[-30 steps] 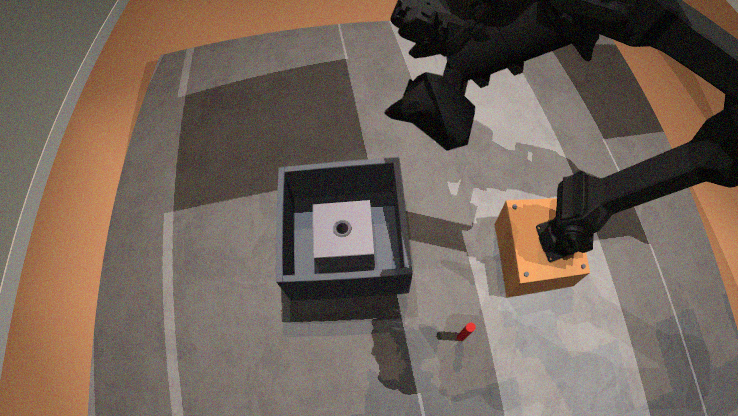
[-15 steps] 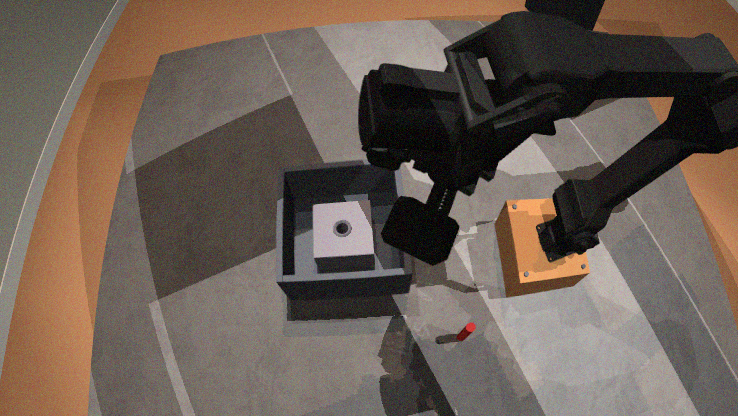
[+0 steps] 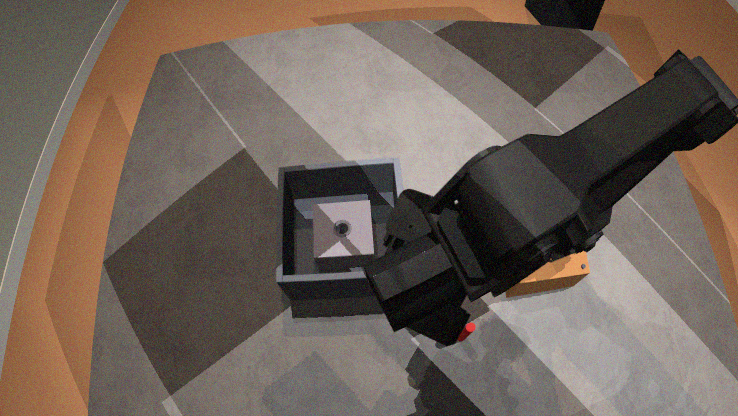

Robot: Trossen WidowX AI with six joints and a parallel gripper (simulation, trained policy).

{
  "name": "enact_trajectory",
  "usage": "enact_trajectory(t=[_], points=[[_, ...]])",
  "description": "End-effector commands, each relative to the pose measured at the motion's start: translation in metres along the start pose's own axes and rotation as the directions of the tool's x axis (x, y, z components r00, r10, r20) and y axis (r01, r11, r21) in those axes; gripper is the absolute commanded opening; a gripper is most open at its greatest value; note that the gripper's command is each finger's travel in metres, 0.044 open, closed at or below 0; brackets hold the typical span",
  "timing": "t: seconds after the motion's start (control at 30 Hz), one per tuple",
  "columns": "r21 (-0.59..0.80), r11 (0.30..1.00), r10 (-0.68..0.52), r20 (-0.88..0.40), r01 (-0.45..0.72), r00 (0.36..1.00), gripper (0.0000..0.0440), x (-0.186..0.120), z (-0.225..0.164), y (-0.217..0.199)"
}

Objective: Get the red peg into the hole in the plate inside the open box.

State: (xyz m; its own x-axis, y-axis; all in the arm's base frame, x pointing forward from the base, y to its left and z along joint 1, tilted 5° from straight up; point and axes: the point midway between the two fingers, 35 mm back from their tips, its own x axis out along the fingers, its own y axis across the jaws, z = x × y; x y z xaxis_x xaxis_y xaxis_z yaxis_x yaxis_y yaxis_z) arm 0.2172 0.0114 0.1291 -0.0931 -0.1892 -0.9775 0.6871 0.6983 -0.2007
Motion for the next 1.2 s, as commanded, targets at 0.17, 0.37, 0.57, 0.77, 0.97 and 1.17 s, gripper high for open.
enact_trajectory(t=[0.17, 0.37, 0.57, 0.77, 0.97, 1.17], points=[[0.028, 0.993, -0.110, -0.050, 0.111, 0.993, 0.0440, 0.022, -0.044, 0.019], [0.027, 0.988, -0.148, -0.052, 0.150, 0.988, 0.0440, 0.040, -0.066, 0.030], [0.017, 0.987, -0.160, -0.035, 0.160, 0.987, 0.0440, 0.061, -0.079, 0.039], [0.000, 0.989, -0.150, -0.002, 0.150, 0.989, 0.0440, 0.086, -0.085, 0.047], [-0.018, 0.992, -0.124, 0.034, 0.124, 0.992, 0.0440, 0.111, -0.087, 0.054], [-0.038, 0.994, -0.097, 0.061, 0.099, 0.993, 0.0438, 0.133, -0.086, 0.059]])
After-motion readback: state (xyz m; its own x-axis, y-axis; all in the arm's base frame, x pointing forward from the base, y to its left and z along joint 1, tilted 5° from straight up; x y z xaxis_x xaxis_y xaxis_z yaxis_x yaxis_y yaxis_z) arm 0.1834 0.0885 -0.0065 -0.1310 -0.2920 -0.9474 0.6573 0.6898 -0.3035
